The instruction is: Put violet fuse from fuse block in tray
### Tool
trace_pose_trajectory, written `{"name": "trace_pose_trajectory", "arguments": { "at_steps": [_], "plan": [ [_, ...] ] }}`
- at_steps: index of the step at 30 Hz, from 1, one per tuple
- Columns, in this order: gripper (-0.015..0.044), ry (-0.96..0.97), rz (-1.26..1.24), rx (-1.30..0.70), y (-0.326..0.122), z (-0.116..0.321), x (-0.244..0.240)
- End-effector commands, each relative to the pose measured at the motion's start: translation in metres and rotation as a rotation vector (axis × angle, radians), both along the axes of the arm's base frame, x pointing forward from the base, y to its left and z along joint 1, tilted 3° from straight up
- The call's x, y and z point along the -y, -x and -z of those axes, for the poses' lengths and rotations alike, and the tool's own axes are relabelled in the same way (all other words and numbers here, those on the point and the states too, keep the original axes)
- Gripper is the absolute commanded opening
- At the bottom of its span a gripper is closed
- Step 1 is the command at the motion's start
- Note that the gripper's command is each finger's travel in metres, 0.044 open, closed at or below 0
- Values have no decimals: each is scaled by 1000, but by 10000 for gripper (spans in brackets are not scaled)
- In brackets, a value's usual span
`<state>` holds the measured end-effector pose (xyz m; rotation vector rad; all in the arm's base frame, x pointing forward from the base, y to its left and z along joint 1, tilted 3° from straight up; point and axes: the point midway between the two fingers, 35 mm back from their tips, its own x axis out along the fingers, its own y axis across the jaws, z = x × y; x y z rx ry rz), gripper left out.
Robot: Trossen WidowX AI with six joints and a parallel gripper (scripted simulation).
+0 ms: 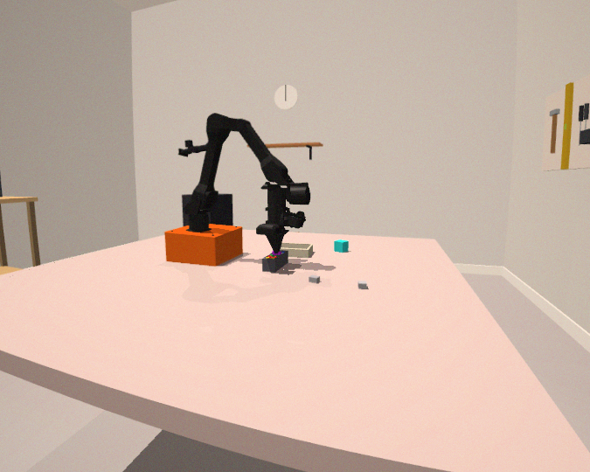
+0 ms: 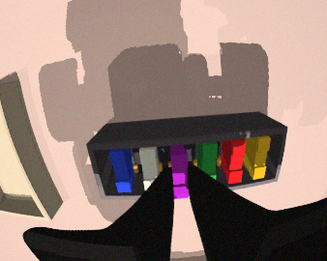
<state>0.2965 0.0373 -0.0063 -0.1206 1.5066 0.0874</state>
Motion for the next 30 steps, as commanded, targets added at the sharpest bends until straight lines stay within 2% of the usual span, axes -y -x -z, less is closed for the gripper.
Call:
{"name": "trace_pose_trajectory", "arguments": {
  "at_steps": [1, 30],
  "plan": [
    [0, 0, 1, 5, -1, -3, 0],
    [0, 1, 1, 4, 0, -18, 0]
  ]
}}
